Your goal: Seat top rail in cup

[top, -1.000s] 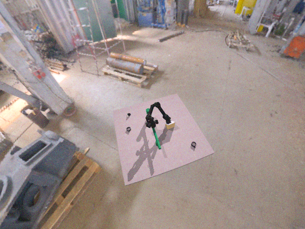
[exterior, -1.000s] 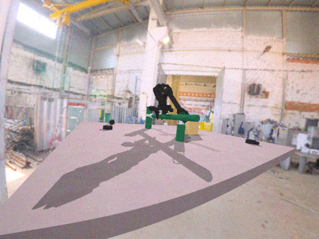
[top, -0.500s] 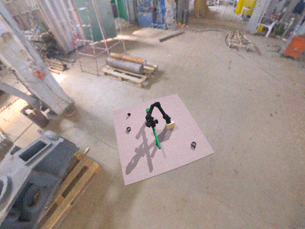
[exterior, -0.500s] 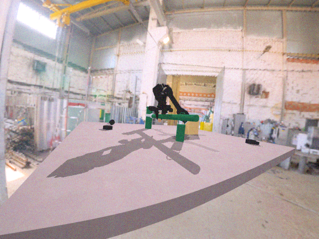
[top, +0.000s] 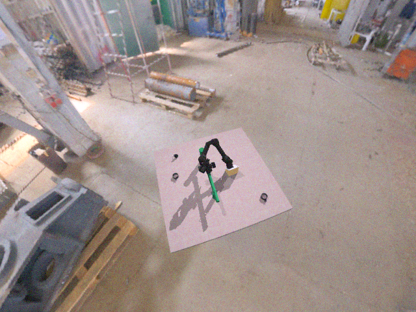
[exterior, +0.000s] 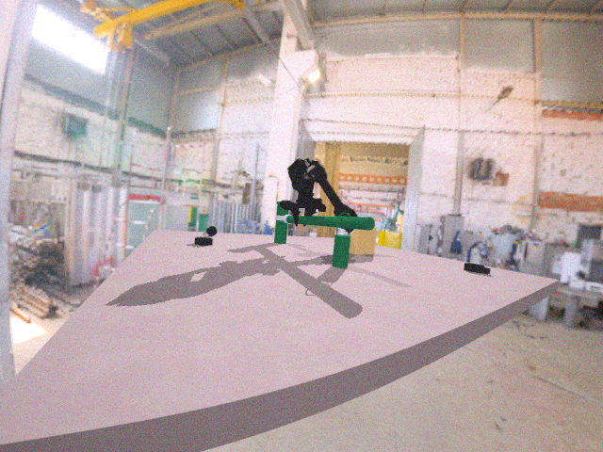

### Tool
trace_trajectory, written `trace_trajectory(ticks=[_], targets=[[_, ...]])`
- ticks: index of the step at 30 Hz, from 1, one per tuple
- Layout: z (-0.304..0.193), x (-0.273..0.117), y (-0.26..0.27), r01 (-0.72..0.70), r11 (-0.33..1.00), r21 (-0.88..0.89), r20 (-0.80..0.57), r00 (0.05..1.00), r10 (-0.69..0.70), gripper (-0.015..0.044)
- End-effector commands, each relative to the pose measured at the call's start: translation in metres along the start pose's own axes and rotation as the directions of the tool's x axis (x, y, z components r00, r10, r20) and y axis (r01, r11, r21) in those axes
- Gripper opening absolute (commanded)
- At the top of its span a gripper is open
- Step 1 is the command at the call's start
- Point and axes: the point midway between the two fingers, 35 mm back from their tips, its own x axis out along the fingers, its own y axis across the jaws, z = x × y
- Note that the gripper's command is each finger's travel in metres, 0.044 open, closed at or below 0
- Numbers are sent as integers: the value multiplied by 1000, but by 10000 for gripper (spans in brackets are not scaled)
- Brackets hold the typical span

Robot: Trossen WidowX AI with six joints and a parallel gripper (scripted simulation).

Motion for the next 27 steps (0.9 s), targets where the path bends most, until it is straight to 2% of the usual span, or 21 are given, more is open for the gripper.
trace_trajectory(ticks=[1, 27], targets=[[-5, -1, -1, 8, 1000, -1, -3, 1000, -8, 0], [-16, 2, -1, 8, 1000, -1, -4, 1000, -8, 0]])
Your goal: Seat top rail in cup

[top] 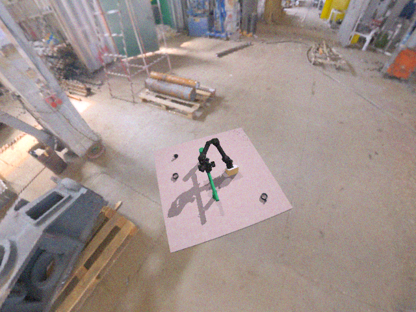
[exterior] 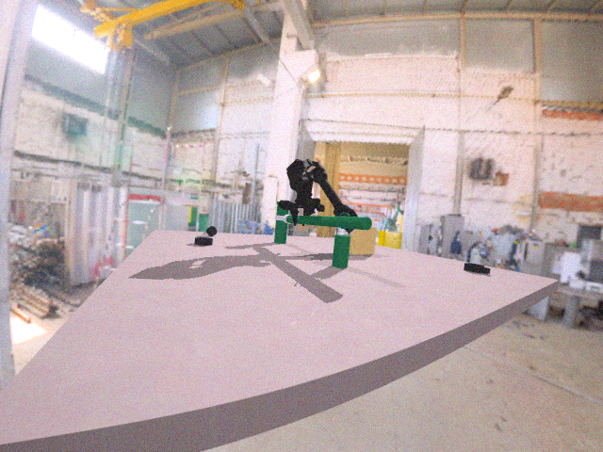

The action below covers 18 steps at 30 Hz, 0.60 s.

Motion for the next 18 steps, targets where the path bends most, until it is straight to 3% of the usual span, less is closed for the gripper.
trace_trajectory(ticks=[1, 18], targets=[[-5, -1, -1, 9, 1000, 0, -5, 1000, -9, 0], [-3, 1, 0, -1, 1000, 0, 4, 1000, 1, 0]])
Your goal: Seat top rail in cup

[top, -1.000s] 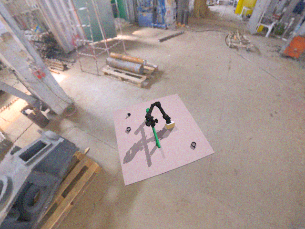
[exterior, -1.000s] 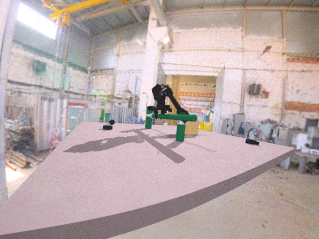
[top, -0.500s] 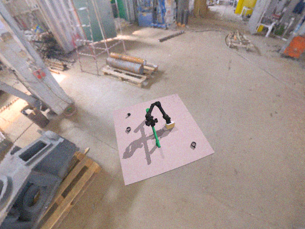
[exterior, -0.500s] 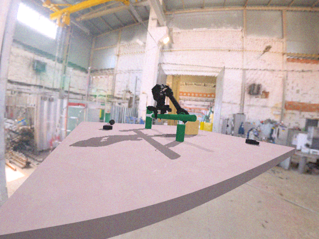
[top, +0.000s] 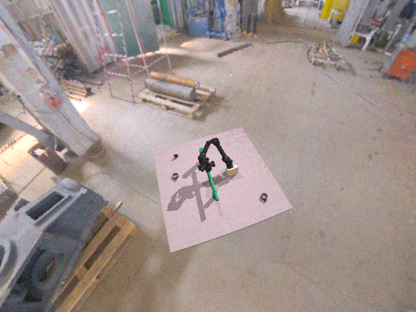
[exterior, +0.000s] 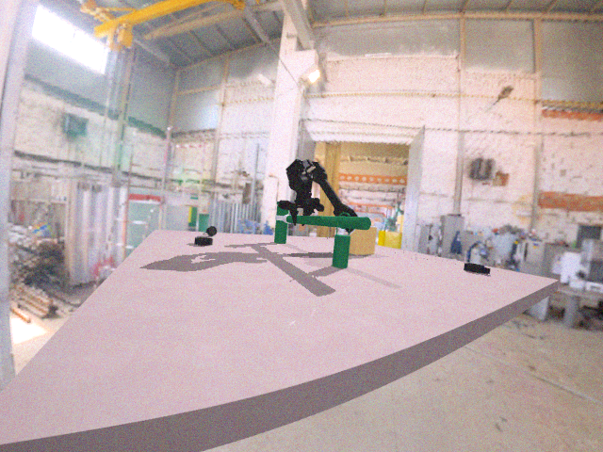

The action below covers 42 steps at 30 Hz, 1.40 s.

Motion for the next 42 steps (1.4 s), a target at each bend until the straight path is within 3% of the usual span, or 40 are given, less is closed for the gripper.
trace_trajectory(ticks=[1, 11, 18, 27, 33, 42], targets=[[0, 0, 0, 1, 1000, 1, 0, 1000, -1, 0], [1, -1, 0, 1, 1000, 1, 0, 1000, -1, 263], [13, -22, -1, 5, 1000, 4, 9, 1000, -5, 440], [29, -49, 3, 7, 1000, 10, 13, 1000, -7, 440], [25, -82, 4, 106, 994, -9, 101, 989, -105, 440], [25, -84, 4, 111, 994, -9, 106, 988, -110, 440]])
